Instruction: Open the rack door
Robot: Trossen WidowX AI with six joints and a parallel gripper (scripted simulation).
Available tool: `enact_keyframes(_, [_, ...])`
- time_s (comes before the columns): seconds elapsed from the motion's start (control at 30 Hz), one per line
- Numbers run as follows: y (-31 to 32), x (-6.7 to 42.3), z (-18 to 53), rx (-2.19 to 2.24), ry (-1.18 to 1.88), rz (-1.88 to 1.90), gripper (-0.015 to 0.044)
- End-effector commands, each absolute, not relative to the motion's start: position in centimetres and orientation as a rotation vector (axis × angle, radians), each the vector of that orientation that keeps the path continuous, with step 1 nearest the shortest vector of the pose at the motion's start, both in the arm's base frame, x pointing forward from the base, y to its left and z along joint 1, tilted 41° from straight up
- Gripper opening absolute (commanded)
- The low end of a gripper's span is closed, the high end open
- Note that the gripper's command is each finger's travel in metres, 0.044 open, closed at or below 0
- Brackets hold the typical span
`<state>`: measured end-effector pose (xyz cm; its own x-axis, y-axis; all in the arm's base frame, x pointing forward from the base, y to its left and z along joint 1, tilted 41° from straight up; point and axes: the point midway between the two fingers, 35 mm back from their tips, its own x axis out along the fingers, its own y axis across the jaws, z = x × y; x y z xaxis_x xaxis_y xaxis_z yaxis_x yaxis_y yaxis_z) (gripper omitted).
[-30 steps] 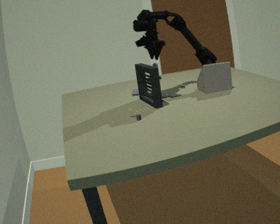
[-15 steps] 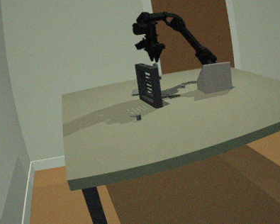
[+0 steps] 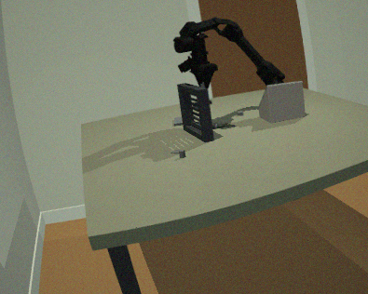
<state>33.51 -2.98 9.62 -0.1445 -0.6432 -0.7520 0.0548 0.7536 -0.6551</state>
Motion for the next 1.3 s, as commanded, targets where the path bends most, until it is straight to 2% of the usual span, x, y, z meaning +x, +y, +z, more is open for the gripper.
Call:
enact_keyframes(0.0, [-3.4,33.3,9.3,-0.486,1.612,-0.646,0.0283])
enact_keyframes(0.57, [-5.1,32.8,7.5,-0.473,1.616,-0.648,0.0283])
enact_keyframes(0.77, [-5.1,32.8,7.5,-0.473,1.616,-0.648,0.0126])
enact_keyframes(1.27, [-5.1,32.8,7.5,-0.473,1.616,-0.648,0.0026])
